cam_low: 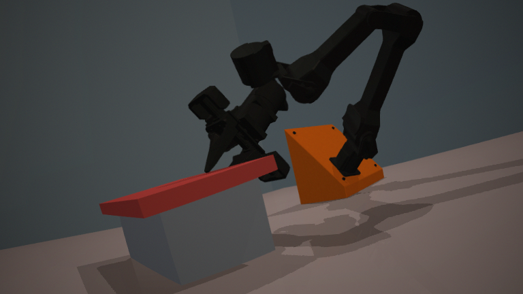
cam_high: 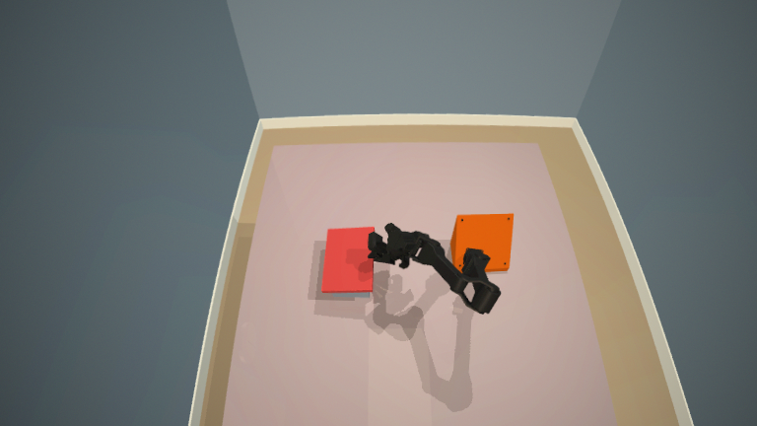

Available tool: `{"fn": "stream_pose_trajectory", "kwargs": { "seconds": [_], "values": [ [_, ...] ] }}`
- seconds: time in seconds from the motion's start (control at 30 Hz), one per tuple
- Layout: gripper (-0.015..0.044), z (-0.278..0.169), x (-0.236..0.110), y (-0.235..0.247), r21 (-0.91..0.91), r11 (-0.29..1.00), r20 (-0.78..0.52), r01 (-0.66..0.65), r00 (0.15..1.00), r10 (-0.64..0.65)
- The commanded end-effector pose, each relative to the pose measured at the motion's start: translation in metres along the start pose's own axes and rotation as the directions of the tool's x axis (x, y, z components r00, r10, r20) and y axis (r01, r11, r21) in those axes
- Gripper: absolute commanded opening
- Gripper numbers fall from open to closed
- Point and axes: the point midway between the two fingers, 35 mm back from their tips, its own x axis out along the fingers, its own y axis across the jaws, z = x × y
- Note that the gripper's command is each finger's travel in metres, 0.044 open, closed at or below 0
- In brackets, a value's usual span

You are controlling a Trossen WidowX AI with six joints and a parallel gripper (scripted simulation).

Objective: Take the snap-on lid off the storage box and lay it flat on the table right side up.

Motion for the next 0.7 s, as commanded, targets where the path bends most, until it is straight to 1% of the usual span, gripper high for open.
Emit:
{"fn": "stream_pose_trajectory", "kwargs": {
  "seconds": [0.0,0.67],
  "values": [
    [0.0,0.0,0.001,0.0,0.003,1.0,0.001,-0.001,1.0,0.001],
    [0.0,0.0,-0.011,0.017,0.004,1.0,0.001,0.002,1.0,-0.002]
  ]
}}
